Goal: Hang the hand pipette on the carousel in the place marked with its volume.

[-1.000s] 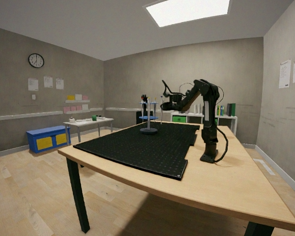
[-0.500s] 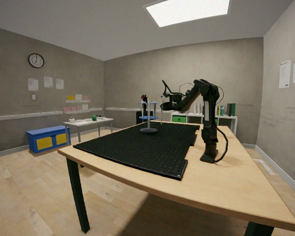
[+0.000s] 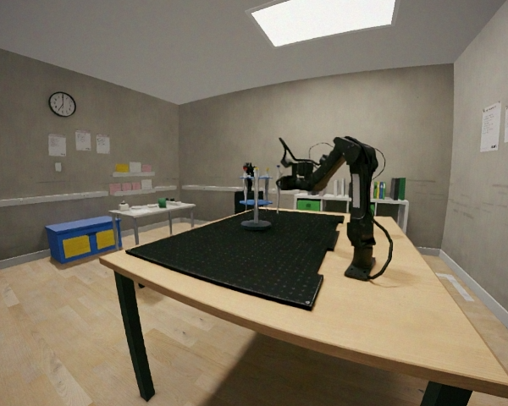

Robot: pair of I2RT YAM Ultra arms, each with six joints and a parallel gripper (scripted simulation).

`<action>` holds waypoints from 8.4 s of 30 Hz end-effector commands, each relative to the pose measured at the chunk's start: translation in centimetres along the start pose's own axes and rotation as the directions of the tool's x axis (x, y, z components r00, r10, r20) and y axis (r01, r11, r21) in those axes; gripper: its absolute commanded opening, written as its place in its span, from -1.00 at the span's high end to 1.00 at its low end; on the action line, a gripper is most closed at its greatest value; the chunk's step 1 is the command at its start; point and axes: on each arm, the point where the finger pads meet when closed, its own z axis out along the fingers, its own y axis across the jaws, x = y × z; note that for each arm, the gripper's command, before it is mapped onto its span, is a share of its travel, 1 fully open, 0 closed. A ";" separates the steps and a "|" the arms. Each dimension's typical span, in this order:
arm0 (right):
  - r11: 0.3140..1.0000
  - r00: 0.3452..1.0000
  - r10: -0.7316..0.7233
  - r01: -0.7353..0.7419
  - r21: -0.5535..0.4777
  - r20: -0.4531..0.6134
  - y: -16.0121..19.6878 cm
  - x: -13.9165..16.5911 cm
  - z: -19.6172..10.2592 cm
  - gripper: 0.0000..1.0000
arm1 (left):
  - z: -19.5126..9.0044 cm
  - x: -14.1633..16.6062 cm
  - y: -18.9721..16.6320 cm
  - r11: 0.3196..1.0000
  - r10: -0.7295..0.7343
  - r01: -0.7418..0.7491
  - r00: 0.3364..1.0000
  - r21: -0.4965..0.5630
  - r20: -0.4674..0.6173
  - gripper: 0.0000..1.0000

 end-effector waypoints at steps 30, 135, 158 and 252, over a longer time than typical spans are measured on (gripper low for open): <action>1.000 0.999 -0.018 0.018 0.013 0.032 -0.3 -0.8 -0.5 -1.00 | 0.2 -2.7 0.1 1.000 -0.001 0.001 0.998 0.000 0.067 0.77; 1.000 0.999 -0.018 0.018 0.013 0.032 -0.3 -0.8 -0.5 -1.00 | 3.5 -0.8 1.6 1.000 0.008 -0.008 1.000 -0.001 0.015 0.77; 1.000 0.999 -0.018 0.018 0.013 0.032 -0.3 -0.8 -0.5 -1.00 | 3.9 -2.9 1.8 1.000 0.003 -0.003 0.998 0.001 0.066 0.77; 1.000 0.999 -0.018 0.018 0.013 0.032 -0.3 -0.8 -0.5 -1.00 | 5.7 -3.1 2.7 1.000 0.004 -0.004 0.998 0.001 0.067 0.77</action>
